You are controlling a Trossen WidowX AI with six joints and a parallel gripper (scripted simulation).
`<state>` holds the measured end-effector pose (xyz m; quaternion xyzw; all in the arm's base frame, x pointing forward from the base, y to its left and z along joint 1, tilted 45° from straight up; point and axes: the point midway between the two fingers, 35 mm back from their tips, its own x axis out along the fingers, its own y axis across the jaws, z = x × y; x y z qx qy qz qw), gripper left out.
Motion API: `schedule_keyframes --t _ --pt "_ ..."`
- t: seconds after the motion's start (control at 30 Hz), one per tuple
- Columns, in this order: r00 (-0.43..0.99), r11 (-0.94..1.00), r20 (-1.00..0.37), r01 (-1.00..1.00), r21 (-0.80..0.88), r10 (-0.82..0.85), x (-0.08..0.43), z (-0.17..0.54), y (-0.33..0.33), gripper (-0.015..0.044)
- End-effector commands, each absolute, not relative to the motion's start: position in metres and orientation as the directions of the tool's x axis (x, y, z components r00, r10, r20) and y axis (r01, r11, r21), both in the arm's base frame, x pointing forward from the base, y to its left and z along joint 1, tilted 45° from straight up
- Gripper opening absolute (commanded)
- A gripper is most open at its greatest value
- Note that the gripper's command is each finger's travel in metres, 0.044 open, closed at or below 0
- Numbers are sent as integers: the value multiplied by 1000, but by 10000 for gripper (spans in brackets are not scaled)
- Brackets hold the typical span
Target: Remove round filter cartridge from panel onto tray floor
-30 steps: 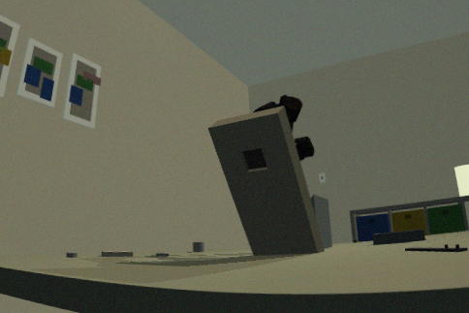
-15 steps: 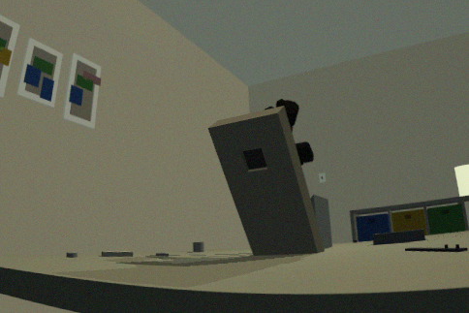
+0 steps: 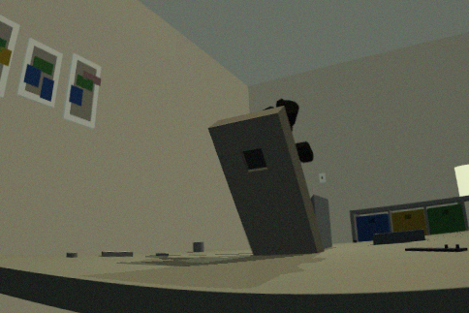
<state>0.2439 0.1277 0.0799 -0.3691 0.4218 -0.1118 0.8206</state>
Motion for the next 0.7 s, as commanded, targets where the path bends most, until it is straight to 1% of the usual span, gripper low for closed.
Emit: schedule_keyframes --t 0.0,0.17,0.4,0.67 --pt "618 707 -613 -127 -695 -492 244 80 128 132" --pt "618 706 -612 -127 -697 -493 248 85 134 1" --pt "619 703 -610 -128 -699 -494 255 95 145 0" --pt "615 707 -619 -136 -694 -489 235 116 168 0"
